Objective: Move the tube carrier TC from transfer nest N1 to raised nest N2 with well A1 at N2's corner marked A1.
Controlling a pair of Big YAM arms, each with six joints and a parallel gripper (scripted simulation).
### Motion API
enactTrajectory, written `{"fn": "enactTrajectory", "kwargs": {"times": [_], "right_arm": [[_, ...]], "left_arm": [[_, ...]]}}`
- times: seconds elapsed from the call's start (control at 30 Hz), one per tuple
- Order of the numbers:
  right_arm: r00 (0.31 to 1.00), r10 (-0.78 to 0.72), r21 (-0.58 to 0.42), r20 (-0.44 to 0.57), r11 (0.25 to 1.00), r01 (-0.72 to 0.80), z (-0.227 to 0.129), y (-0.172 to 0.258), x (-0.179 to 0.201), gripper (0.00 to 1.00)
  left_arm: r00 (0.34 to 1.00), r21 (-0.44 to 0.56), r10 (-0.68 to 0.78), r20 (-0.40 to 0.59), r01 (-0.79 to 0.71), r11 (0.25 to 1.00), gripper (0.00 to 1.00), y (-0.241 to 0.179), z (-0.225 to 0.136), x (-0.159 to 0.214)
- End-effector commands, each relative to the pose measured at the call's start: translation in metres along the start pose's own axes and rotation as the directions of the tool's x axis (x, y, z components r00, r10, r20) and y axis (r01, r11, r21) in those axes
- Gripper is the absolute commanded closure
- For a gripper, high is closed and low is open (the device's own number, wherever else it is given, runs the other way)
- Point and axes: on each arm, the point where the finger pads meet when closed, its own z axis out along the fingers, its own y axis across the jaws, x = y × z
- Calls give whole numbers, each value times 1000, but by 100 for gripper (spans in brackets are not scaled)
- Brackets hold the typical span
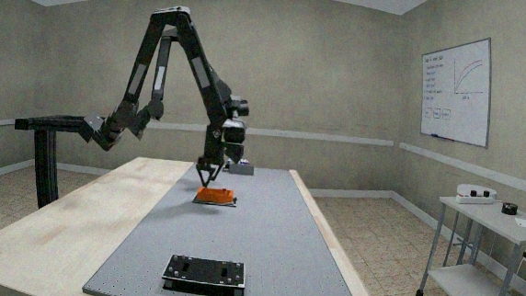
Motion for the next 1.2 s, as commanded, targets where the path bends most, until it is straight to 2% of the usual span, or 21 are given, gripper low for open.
{"fn": "enactTrajectory", "kwargs": {"times": [0.0,0.1,0.27,0.57,0.67,1.17], "right_arm": [[995,-68,-22,78,997,70,10,45,-32,0],[989,-111,10,95,994,111,13,55,-35,0],[983,-171,43,62,985,169,5,62,-11,0],[982,-171,44,74,985,168,0,63,-13,0],[984,-171,58,55,984,168,15,55,-12,0],[984,-168,55,56,985,165,35,54,-14,0]], "left_arm": [[995,-29,87,39,-86,996,0,-24,-32,-1],[993,-35,101,64,-99,994,0,-42,-40,2],[986,-48,121,115,-116,992,0,-72,-49,5],[987,-35,106,124,-102,994,0,-79,-48,9],[990,-17,72,124,-70,997,0,-83,-43,17],[991,-16,-28,131,31,999,0,-84,-34,32]]}}
